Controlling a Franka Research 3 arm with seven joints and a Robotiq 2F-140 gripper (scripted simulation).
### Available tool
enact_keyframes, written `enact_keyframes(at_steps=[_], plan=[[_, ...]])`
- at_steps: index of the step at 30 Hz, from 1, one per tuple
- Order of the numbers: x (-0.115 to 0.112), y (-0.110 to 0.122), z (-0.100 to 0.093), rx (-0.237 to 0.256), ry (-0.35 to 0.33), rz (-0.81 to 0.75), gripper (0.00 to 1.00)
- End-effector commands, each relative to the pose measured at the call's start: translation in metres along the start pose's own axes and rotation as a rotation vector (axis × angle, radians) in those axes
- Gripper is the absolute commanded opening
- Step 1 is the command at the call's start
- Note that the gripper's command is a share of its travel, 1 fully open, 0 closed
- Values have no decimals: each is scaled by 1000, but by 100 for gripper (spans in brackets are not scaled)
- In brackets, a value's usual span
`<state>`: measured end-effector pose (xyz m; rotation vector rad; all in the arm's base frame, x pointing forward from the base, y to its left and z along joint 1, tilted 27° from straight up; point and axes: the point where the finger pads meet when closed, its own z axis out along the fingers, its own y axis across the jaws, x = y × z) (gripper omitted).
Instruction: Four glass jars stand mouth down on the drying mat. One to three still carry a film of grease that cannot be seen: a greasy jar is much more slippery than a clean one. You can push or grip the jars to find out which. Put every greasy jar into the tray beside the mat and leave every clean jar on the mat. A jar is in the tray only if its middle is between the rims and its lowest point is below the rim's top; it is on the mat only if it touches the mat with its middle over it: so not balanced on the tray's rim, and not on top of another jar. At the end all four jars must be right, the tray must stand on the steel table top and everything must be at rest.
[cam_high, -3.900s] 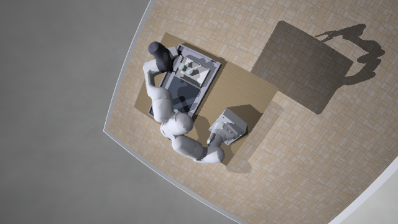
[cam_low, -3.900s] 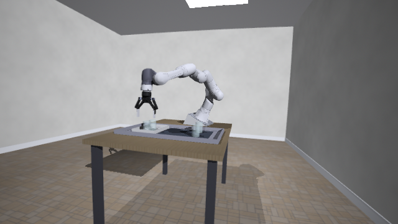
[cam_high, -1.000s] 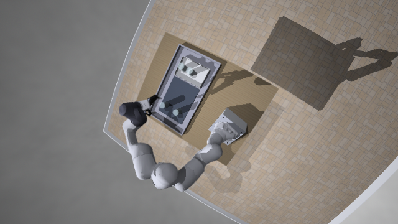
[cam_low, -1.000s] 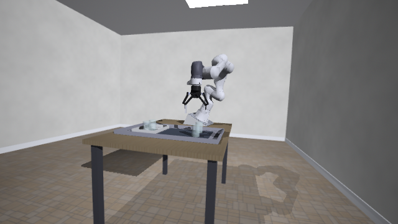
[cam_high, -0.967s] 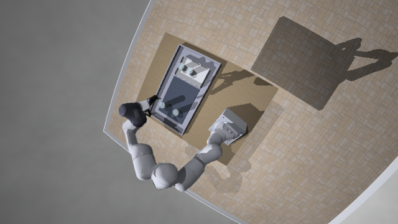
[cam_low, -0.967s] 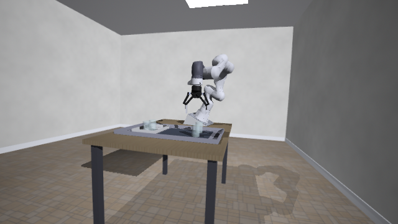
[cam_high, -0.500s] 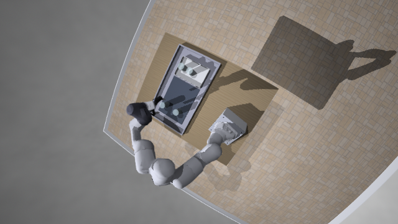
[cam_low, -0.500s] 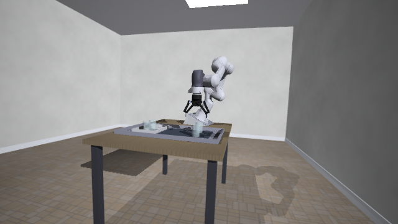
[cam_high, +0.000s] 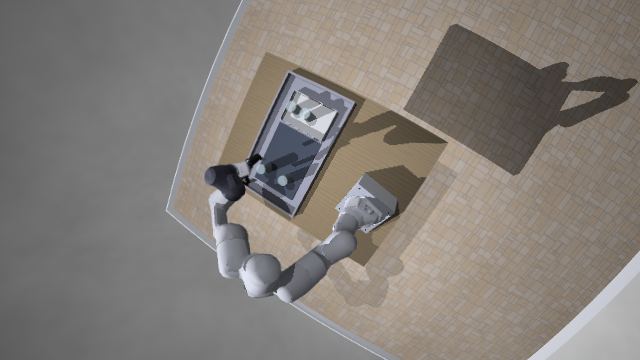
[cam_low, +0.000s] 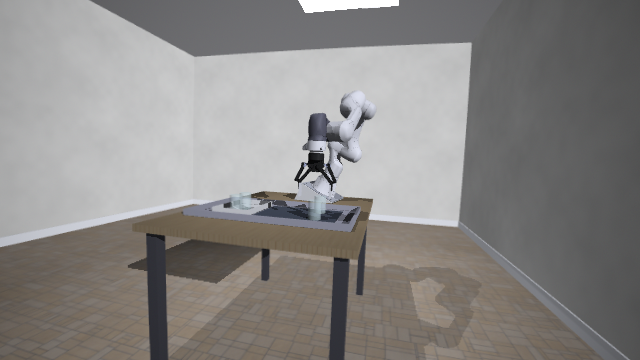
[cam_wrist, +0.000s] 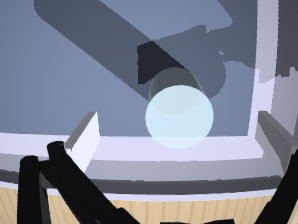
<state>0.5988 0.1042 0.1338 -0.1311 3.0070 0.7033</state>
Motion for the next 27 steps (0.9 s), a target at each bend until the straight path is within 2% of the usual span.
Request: enact_keyframes(at_steps=[1,27], plan=[[-2,1,6,-1,-5,6,100],[-2,1,50,-1,-5,6,100]])
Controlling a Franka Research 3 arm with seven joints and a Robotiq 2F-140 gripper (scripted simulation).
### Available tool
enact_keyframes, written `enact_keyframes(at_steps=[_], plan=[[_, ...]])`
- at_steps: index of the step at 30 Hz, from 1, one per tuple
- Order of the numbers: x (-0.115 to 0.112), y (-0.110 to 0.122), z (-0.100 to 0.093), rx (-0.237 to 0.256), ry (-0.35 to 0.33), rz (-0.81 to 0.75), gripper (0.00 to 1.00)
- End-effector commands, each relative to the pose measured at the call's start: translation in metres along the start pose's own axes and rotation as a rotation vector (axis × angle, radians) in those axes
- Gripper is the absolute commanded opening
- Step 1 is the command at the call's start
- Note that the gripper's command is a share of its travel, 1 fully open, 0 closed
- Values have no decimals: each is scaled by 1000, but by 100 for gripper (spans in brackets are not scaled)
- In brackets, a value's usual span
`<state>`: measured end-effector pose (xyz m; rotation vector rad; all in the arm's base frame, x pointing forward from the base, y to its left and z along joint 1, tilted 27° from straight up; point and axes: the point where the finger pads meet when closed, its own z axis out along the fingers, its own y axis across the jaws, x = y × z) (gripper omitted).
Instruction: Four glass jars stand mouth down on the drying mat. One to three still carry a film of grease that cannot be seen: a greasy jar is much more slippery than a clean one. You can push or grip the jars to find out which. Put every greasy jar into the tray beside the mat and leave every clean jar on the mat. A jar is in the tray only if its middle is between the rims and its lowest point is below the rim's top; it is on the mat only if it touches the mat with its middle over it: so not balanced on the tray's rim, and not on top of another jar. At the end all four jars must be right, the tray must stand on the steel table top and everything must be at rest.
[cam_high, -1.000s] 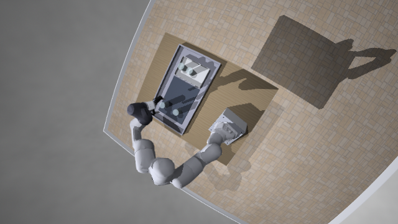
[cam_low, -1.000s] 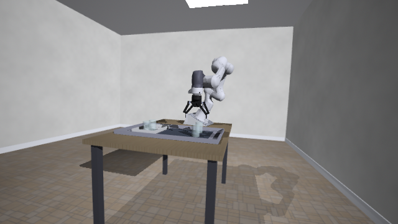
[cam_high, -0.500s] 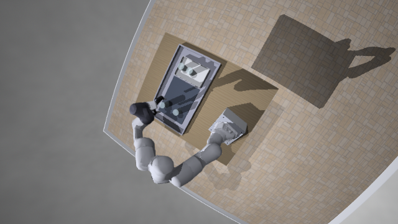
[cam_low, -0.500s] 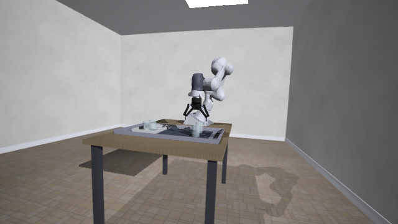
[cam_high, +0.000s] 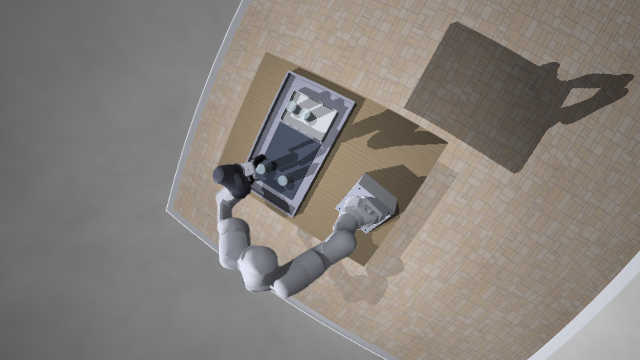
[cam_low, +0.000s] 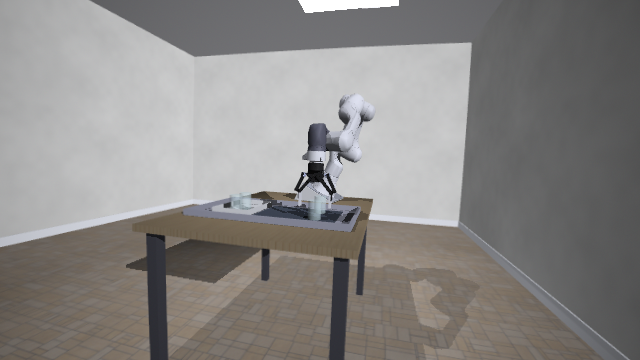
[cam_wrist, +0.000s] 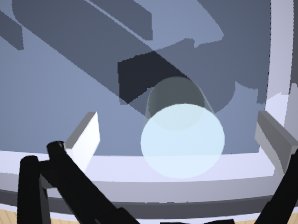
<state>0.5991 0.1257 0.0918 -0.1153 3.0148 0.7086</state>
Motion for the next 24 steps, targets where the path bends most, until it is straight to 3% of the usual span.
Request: enact_keyframes(at_steps=[1,7,8,24], plan=[[-3,1,3,2,-10,-6,100],[-3,1,3,2,-10,-6,100],[-3,1,3,2,-10,-6,60],[-3,1,3,2,-10,-6,60]])
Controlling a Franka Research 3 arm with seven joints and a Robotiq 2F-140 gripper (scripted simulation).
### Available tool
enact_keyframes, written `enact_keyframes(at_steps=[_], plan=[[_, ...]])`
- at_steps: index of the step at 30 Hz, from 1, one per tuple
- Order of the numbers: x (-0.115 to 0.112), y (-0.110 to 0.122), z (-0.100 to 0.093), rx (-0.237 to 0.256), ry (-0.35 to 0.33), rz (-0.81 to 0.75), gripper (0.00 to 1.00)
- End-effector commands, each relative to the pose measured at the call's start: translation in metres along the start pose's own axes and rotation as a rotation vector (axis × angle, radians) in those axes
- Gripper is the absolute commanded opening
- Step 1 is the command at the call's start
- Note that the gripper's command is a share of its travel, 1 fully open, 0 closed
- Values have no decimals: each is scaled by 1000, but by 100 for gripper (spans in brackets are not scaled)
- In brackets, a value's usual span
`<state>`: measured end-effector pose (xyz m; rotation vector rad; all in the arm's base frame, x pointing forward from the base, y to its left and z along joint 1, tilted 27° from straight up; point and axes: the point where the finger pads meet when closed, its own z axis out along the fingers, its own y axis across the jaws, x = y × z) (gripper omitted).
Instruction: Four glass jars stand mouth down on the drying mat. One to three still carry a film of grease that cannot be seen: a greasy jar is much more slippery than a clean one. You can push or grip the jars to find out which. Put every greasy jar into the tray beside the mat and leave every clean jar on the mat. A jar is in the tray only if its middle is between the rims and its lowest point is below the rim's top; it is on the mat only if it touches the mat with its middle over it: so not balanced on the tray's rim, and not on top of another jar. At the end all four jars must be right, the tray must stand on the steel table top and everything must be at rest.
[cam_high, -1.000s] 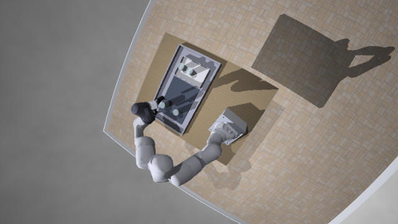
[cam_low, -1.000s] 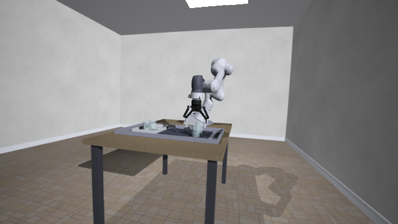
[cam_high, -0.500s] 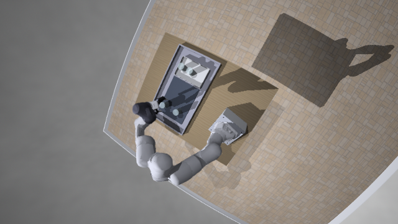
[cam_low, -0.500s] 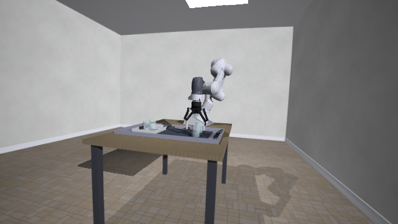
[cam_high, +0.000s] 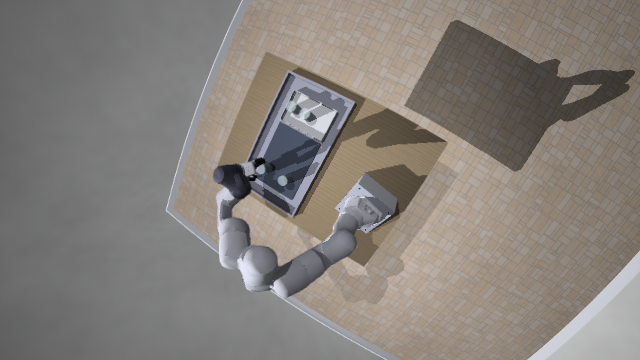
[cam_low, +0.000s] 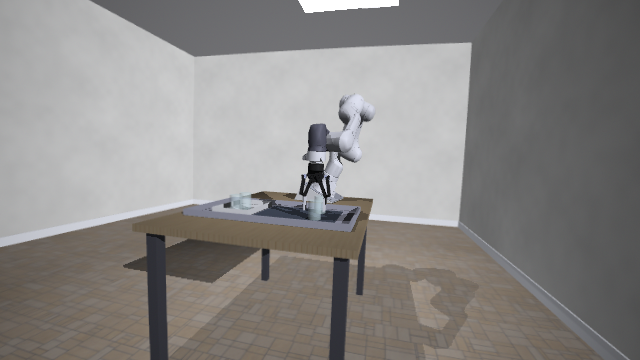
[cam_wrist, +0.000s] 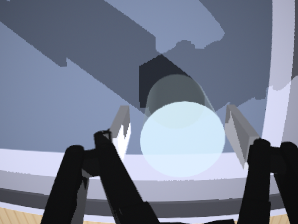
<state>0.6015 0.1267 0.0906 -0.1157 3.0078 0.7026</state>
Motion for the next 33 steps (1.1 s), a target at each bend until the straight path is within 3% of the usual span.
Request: enact_keyframes(at_steps=[1,33], plan=[[-1,1,1,-1,-3,-4,60],[-1,1,1,-1,-3,-4,54]])
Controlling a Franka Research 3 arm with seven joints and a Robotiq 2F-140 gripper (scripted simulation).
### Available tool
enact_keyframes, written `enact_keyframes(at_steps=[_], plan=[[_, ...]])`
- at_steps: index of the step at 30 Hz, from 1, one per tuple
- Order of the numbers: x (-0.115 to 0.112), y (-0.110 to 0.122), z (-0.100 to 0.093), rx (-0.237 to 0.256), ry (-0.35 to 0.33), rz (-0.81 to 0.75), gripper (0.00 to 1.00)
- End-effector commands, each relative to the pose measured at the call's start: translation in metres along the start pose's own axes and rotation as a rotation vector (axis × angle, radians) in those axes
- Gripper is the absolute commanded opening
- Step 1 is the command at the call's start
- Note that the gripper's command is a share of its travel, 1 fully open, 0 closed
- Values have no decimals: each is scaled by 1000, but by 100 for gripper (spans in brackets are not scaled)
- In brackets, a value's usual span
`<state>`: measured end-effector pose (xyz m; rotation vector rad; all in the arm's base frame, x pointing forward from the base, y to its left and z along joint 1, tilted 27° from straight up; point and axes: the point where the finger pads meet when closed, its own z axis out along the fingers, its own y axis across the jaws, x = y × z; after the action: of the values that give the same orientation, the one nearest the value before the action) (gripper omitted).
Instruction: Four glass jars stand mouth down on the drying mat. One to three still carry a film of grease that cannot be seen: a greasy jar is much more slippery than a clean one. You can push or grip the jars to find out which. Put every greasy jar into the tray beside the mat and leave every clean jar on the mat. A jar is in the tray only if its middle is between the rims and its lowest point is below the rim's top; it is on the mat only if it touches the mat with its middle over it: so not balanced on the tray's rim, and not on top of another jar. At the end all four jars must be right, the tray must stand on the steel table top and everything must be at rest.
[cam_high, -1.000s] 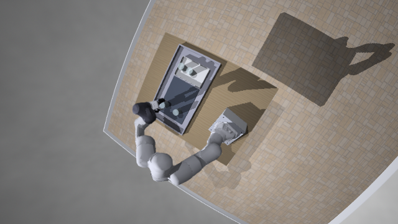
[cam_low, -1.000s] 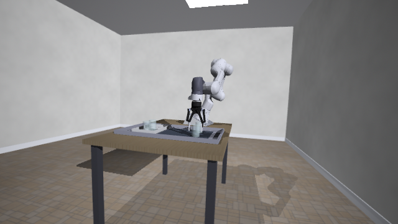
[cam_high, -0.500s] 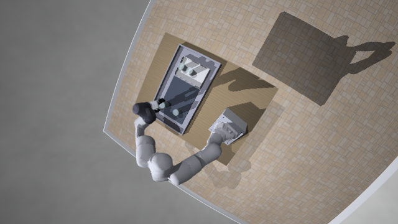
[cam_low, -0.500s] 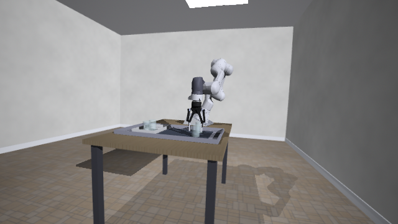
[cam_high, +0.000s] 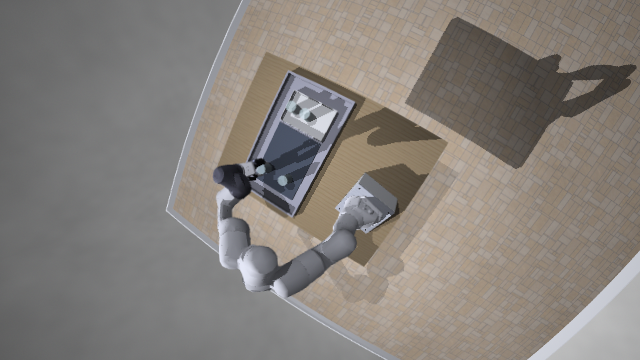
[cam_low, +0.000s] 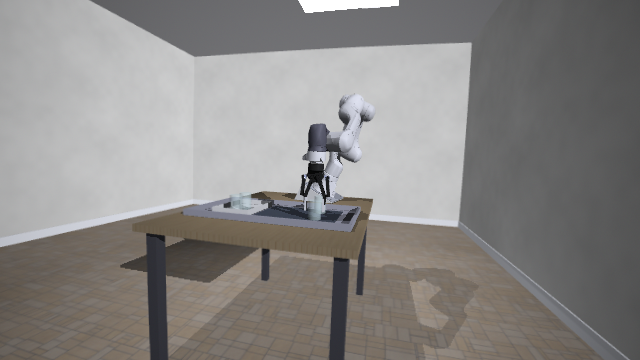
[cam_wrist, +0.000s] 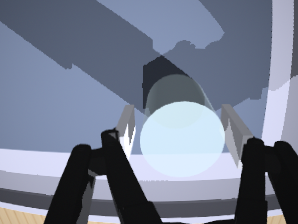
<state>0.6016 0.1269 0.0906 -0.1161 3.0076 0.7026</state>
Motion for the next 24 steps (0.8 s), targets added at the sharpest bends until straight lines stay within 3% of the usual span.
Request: enact_keyframes(at_steps=[1,24], plan=[[-1,0,1,-1,-2,-3,54],[-1,0,1,-1,-2,-3,48]])
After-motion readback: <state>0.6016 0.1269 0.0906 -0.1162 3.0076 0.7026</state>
